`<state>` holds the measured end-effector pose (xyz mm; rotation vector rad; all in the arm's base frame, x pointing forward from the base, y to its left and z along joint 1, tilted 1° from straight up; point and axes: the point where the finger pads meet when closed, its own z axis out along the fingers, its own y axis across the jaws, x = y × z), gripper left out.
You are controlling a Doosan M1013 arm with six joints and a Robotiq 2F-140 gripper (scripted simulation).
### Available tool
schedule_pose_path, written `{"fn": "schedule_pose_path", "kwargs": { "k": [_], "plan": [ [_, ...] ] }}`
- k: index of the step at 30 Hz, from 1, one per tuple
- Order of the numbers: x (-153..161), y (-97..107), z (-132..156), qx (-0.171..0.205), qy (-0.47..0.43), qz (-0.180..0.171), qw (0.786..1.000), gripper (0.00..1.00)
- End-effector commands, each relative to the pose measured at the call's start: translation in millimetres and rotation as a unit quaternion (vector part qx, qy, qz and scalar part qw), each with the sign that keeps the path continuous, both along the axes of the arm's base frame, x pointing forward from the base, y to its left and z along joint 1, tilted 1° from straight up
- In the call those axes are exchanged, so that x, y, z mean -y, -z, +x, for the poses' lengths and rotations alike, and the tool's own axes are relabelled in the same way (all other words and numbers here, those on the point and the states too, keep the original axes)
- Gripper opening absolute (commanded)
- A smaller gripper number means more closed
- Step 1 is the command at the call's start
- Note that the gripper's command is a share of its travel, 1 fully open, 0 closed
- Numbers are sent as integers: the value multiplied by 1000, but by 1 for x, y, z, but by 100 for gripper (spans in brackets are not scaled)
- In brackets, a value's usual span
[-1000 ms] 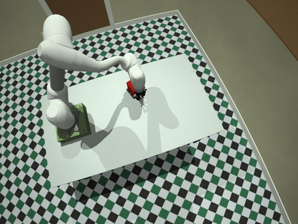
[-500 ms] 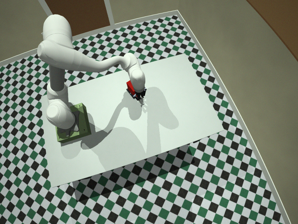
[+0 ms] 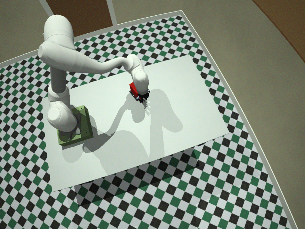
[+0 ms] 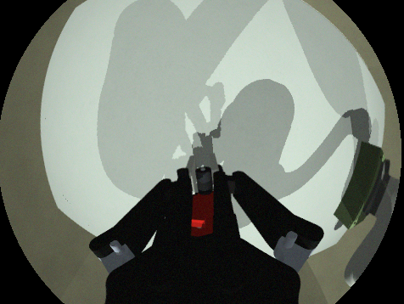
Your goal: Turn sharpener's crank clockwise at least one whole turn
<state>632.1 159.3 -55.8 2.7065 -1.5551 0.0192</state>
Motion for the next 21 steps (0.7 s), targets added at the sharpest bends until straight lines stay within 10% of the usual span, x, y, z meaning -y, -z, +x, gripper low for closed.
{"fn": "schedule_pose_path", "kwargs": {
  "k": [1, 21],
  "plan": [
    [4, 1, -3, -1, -1, -1, 1000, 0],
    [8, -2, -9, -1, -1, -1, 1000, 0]
  ]
}}
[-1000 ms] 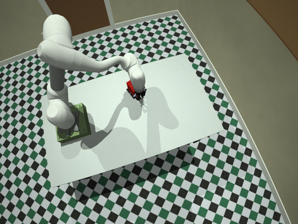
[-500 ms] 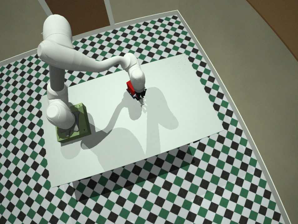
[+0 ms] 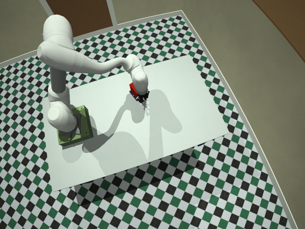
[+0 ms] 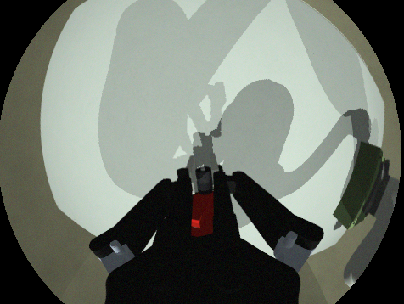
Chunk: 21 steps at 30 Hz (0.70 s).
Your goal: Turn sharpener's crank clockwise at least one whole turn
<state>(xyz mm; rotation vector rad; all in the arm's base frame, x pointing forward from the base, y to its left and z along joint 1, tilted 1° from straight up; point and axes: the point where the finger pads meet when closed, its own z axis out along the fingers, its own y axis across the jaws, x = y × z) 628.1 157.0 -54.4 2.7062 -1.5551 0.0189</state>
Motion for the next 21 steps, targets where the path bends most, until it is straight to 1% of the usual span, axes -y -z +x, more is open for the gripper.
{"fn": "schedule_pose_path", "kwargs": {
  "k": [1, 9, 21],
  "plan": [
    [7, -1, -6, -1, -1, -1, 1000, 0],
    [11, -7, -14, -1, -1, -1, 1000, 0],
    [17, -25, -25, -1, -1, -1, 1000, 0]
  ]
}}
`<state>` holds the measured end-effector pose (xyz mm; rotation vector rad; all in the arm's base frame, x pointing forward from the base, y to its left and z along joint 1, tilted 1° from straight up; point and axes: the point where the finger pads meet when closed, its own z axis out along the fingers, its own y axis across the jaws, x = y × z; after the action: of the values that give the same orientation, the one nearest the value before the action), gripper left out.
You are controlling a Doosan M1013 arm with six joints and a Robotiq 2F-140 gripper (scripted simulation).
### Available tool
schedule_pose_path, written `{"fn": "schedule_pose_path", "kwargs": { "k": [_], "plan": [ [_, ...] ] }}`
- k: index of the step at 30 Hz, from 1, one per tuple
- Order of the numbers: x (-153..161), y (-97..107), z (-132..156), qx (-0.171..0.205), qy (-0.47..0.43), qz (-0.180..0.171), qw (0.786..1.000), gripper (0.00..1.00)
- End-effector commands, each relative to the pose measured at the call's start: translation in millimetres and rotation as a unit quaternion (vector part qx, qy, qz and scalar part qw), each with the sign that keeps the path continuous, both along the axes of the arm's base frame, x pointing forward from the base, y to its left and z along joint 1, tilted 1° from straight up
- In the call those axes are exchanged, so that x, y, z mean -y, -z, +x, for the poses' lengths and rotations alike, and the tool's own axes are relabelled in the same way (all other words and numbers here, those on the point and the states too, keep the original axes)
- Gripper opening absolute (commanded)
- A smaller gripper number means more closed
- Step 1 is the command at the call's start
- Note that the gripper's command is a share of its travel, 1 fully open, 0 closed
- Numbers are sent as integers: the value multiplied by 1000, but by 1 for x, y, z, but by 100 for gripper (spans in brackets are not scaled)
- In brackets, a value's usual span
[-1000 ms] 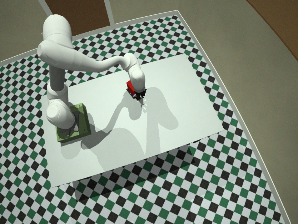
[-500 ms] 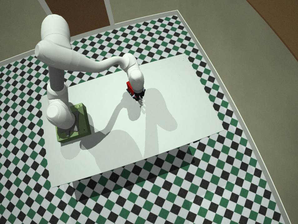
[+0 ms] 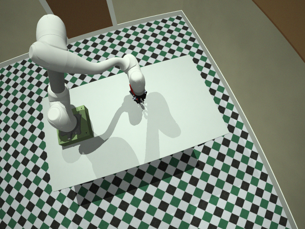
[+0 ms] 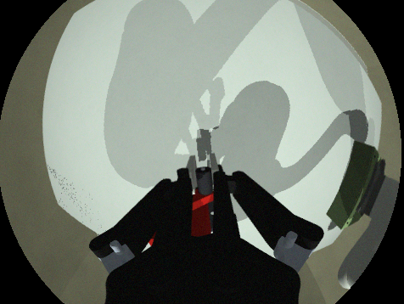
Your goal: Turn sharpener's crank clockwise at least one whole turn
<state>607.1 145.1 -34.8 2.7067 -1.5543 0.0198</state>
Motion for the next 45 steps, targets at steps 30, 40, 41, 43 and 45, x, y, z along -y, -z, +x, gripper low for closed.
{"fn": "schedule_pose_path", "kwargs": {
  "k": [30, 40, 41, 43, 45],
  "plan": [
    [4, -42, -4, -1, -1, -1, 1000, 0],
    [4, -42, -4, -1, -1, -1, 1000, 0],
    [4, -42, -4, -1, -1, -1, 1000, 0],
    [4, -42, -4, -1, -1, -1, 1000, 0],
    [4, -42, -4, -1, -1, -1, 1000, 0]
  ]
}}
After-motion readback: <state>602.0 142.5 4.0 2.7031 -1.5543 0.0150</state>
